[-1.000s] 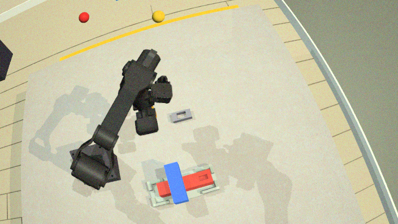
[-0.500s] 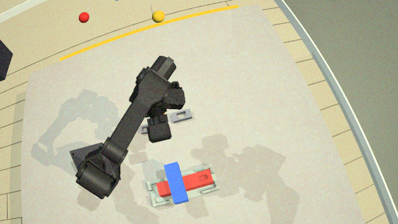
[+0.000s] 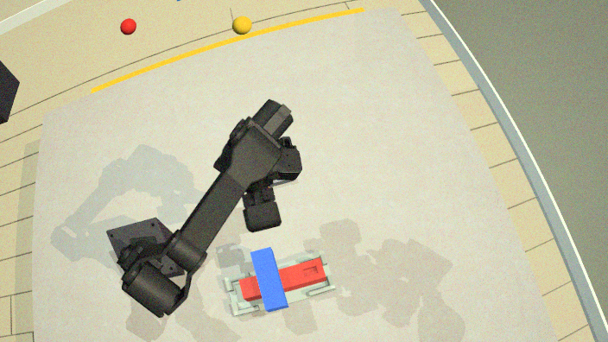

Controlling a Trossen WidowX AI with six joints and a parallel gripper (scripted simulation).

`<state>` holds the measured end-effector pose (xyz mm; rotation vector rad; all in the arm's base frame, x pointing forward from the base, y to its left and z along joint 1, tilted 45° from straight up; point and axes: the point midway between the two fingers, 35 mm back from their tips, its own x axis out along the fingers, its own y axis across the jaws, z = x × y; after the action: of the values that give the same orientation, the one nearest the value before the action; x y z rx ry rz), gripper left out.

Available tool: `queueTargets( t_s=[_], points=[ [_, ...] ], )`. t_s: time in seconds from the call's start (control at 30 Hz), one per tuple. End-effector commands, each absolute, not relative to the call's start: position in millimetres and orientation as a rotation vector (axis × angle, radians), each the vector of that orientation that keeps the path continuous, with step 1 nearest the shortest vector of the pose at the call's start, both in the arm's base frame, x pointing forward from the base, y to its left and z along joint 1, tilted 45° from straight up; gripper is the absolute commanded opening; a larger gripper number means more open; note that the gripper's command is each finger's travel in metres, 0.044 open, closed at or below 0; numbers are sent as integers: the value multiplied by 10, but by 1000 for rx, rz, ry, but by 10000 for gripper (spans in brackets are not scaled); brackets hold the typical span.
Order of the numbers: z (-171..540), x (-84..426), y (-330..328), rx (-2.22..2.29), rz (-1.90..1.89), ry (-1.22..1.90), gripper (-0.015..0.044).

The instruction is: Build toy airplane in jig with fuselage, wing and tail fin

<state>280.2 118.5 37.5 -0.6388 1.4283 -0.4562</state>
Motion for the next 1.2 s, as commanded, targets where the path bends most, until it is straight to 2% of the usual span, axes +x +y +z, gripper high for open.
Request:
queueTargets(
  t_s=[0.0, 1.17],
  points=[
    [451, 2903, 1112, -638, -451, 1419, 0],
    [941, 3375, 327, -682, -470, 1414, 0]
  ],
)
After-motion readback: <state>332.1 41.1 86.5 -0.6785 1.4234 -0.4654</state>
